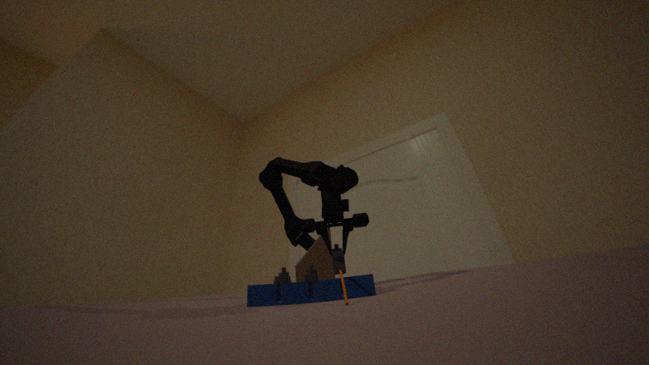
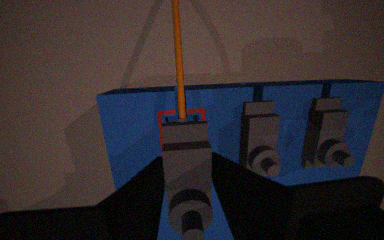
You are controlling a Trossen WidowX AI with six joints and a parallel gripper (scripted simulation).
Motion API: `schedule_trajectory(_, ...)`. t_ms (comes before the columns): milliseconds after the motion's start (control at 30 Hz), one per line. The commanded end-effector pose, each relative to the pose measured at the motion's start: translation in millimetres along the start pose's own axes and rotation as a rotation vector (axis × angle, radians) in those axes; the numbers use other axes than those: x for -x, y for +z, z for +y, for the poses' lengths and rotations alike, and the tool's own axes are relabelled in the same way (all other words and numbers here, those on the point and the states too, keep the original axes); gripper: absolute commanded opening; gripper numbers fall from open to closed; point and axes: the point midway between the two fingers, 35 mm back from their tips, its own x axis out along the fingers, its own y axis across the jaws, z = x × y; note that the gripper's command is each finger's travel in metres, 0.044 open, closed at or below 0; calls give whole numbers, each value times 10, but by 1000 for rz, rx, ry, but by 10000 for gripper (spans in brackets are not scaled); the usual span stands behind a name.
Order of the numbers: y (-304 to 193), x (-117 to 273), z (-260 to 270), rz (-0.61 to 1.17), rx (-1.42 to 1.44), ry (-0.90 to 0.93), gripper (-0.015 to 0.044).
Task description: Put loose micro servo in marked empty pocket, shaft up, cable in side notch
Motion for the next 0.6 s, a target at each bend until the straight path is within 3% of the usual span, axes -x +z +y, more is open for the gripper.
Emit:
schedule_trajectory(0,7,0,1,-5,6,-2,0)
schedule_trajectory(567,7,-156,0,-5,6,-3,0)
